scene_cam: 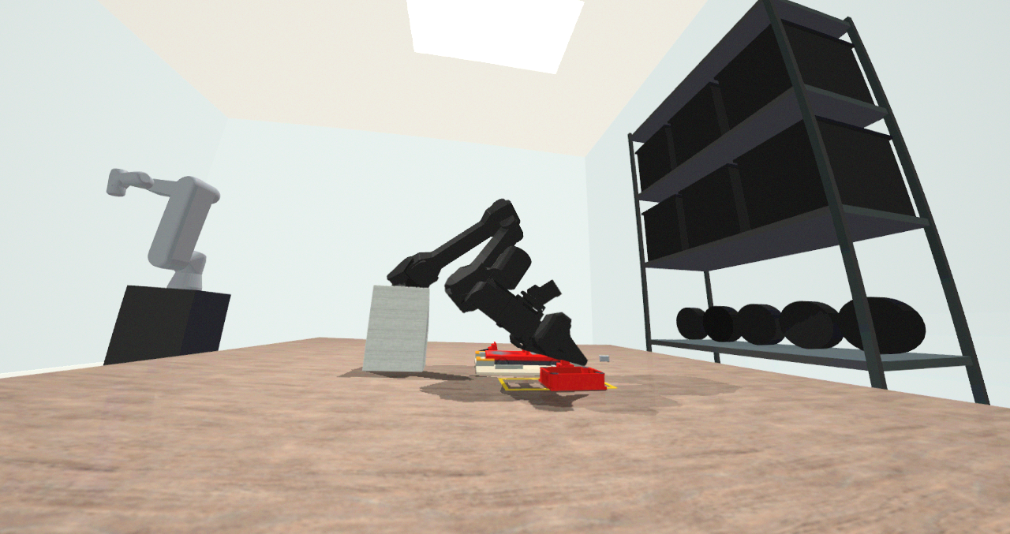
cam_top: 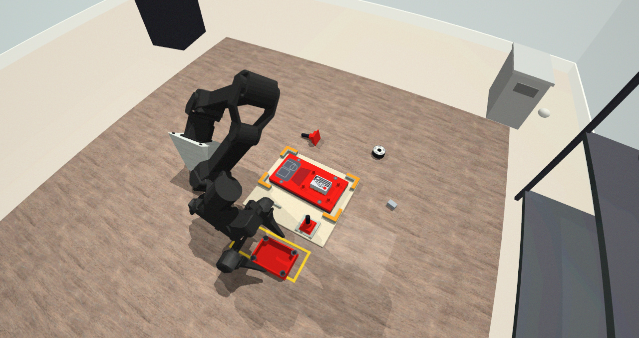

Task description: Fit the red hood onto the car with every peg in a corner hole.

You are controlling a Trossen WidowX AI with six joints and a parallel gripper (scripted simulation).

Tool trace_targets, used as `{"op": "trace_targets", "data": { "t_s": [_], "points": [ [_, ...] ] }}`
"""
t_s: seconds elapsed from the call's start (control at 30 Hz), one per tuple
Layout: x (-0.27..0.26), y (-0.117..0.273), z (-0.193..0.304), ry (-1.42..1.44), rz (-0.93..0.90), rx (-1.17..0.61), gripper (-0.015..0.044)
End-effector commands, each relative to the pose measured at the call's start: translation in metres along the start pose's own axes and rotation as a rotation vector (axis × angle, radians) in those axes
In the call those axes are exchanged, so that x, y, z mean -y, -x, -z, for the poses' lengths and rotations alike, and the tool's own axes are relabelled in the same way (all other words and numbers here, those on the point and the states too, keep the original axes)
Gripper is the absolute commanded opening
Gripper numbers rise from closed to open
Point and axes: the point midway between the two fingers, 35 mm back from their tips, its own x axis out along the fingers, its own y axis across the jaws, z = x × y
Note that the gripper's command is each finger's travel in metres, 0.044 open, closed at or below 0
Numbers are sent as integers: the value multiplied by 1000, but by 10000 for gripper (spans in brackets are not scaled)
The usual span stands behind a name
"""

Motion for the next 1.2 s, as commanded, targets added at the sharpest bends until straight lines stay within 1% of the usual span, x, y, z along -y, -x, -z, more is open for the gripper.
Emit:
{"op": "trace_targets", "data": {
  "t_s": [0.0,1.17],
  "points": [
    [1,-2,3,13,1,-2,440],
    [-2,-12,16,-22,45,-40,440]
  ]
}}
